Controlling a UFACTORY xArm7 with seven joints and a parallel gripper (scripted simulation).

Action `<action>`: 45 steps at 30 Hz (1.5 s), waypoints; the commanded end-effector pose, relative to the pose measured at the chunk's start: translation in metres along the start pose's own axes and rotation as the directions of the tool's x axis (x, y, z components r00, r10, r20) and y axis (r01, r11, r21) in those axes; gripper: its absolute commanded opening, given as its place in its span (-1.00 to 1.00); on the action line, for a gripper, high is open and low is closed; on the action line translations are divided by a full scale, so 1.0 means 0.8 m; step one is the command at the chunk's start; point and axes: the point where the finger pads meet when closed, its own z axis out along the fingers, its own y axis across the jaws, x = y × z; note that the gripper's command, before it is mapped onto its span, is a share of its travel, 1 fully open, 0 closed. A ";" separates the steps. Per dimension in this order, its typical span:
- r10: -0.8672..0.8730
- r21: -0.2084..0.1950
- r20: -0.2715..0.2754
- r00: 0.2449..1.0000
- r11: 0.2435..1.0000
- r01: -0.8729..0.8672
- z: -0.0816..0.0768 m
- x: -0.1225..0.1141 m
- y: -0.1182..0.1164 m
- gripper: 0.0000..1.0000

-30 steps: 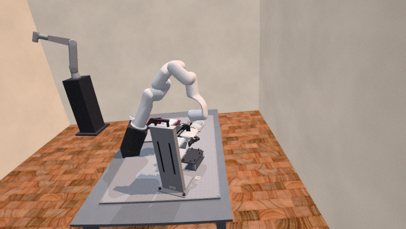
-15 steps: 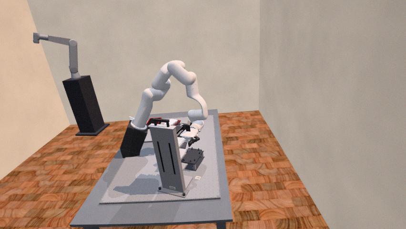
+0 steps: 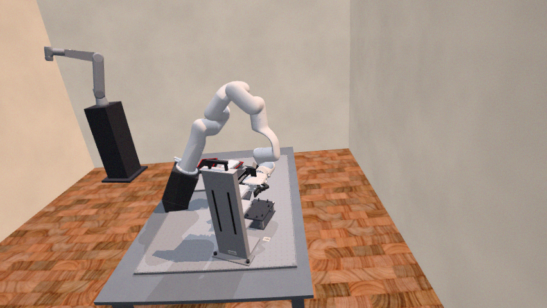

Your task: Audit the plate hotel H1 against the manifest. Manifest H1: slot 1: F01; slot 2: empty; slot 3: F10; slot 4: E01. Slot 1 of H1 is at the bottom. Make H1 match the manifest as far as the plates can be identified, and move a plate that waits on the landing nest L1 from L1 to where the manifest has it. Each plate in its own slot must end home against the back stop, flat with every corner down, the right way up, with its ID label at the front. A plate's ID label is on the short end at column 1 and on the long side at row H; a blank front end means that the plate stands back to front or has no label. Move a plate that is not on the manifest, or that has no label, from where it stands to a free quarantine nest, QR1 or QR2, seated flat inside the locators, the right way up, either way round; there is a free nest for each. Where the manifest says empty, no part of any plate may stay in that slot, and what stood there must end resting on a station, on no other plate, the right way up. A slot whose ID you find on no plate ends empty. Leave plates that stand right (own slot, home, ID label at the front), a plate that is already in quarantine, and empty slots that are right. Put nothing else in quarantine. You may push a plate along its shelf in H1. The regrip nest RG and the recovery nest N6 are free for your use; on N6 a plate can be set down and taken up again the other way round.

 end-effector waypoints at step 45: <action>0.003 0.000 -0.001 1.000 1.000 -0.003 -0.037 -0.049 -0.001 1.00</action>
